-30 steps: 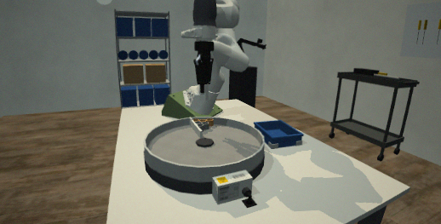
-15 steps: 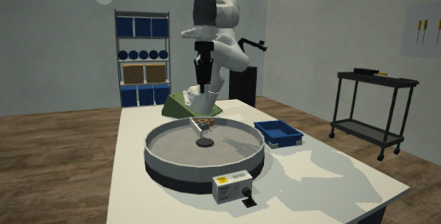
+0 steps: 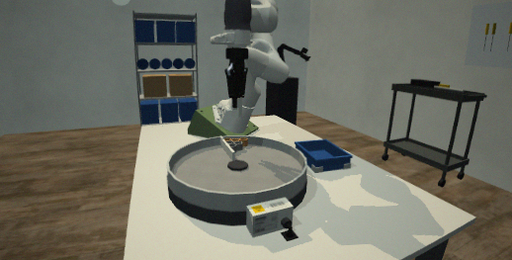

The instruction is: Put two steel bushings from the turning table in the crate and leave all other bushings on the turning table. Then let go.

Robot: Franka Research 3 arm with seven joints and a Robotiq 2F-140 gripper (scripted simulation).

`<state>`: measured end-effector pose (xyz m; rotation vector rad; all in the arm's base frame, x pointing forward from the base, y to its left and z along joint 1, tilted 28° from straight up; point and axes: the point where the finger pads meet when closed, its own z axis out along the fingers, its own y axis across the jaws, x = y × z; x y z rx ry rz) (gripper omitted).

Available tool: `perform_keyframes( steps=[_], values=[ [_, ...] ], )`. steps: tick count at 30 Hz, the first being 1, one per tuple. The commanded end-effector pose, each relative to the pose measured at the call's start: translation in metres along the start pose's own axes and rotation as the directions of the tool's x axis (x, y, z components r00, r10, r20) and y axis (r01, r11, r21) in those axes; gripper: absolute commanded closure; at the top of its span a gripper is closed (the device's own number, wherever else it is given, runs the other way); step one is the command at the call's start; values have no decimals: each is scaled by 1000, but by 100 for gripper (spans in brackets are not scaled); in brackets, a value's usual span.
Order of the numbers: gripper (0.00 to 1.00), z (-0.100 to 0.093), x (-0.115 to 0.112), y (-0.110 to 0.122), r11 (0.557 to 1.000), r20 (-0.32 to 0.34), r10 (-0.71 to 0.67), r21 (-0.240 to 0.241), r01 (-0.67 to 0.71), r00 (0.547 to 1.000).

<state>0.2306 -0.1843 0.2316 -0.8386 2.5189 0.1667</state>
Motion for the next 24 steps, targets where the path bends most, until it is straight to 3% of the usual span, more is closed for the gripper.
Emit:
perform_keyframes(
  steps=[1,16,20,24],
  values=[
    [91,1,0,0,1000,0,9,0,-9,1000],
    [94,0,-3,1,1000,13,2,-2,-2,1000],
    [94,-1,-14,2,1000,54,-19,-8,19,998],
    [94,-5,-35,3,998,136,-59,-12,61,989]
  ],
)
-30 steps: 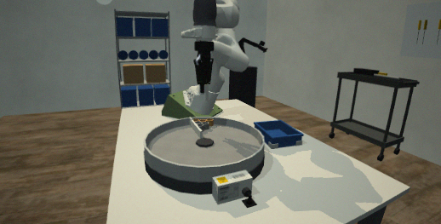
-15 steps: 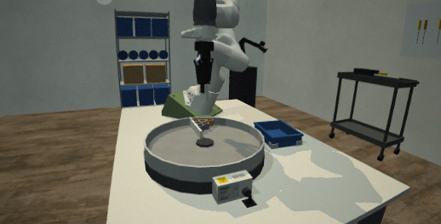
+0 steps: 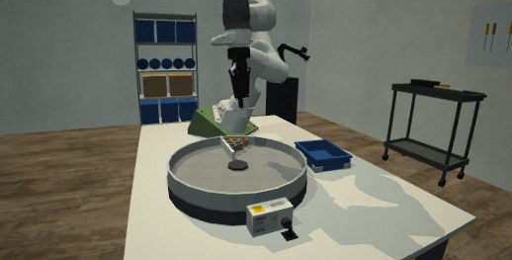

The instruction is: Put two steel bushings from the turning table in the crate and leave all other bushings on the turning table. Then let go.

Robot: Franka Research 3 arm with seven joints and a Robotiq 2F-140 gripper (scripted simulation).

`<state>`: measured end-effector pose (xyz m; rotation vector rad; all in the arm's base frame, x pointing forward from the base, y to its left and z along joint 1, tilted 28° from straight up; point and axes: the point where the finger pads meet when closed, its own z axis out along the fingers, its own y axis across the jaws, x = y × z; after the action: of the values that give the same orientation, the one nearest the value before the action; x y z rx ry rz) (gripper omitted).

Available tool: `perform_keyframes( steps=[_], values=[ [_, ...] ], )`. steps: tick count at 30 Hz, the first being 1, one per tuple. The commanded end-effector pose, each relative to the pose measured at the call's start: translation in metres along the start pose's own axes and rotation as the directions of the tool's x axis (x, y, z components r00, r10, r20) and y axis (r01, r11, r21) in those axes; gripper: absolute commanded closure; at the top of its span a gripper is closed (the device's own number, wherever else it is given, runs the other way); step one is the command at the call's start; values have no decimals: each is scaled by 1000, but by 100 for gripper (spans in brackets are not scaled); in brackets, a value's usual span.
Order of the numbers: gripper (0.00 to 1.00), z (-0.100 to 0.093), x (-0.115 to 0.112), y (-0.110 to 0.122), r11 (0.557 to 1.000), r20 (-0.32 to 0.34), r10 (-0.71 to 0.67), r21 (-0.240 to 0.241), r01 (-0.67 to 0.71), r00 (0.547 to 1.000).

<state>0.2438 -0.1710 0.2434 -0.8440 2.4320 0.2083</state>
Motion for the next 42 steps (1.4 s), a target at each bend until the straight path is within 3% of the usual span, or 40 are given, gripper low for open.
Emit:
perform_keyframes(
  steps=[1,3,5,8,14,20,22,24,32,37,39,42],
  values=[
    [94,-4,-20,0,999,79,-53,-4,53,995],
    [94,-8,-37,0,997,144,-81,-1,82,986],
    [94,-8,-37,0,997,144,-81,-1,82,986],
    [94,-18,-65,-2,992,261,-128,17,128,957],
    [94,-50,-115,-16,978,482,-210,106,181,851],
    [94,-89,-147,-40,961,638,-270,226,160,721],
    [94,-89,-147,-40,961,638,-270,226,160,721],
    [94,-111,-156,-56,949,695,-297,292,120,654],
    [94,-157,-154,-102,904,775,-347,426,-31,528],
    [94,-176,-141,-128,867,795,-363,479,-135,486],
    [94,-176,-141,-128,867,795,-363,479,-135,486],
    [94,-188,-123,-152,826,804,-368,514,-234,466]
  ],
)
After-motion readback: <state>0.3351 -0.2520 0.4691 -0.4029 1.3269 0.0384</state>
